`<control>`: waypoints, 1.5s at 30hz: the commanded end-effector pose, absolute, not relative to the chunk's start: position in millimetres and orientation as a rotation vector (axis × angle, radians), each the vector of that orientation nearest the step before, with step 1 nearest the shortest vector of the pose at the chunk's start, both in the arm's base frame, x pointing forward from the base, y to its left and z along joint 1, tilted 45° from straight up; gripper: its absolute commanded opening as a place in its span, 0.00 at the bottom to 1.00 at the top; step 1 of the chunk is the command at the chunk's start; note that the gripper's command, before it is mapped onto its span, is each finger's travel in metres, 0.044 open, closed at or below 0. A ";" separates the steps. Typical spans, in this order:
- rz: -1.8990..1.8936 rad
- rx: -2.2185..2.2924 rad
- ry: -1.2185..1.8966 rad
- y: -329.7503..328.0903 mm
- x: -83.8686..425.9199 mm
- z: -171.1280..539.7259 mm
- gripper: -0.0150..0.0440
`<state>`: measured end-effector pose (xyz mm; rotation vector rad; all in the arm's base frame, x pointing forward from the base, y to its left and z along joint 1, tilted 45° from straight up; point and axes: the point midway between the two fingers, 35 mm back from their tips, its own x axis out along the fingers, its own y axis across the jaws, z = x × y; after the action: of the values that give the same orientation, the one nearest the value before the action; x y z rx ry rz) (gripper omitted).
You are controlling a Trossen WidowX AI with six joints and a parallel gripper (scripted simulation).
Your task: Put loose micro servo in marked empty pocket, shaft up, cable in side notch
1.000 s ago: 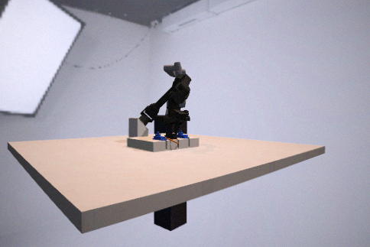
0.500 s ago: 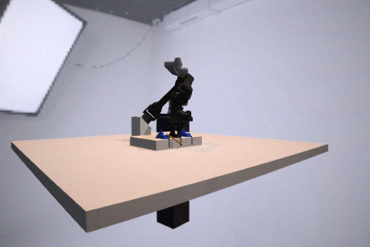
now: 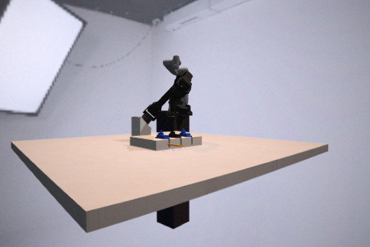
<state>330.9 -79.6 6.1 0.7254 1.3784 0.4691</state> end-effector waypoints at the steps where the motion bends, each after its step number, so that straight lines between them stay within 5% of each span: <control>1: 0.474 0.712 1.379 -84.3 330.0 11.1 0.57; 11: 0.467 0.714 1.387 -109.3 224.9 47.5 1.00; 45: 0.459 0.719 1.379 -143.3 208.3 86.8 1.00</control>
<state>208.9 -143.1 86.7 0.7247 1.3762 0.4542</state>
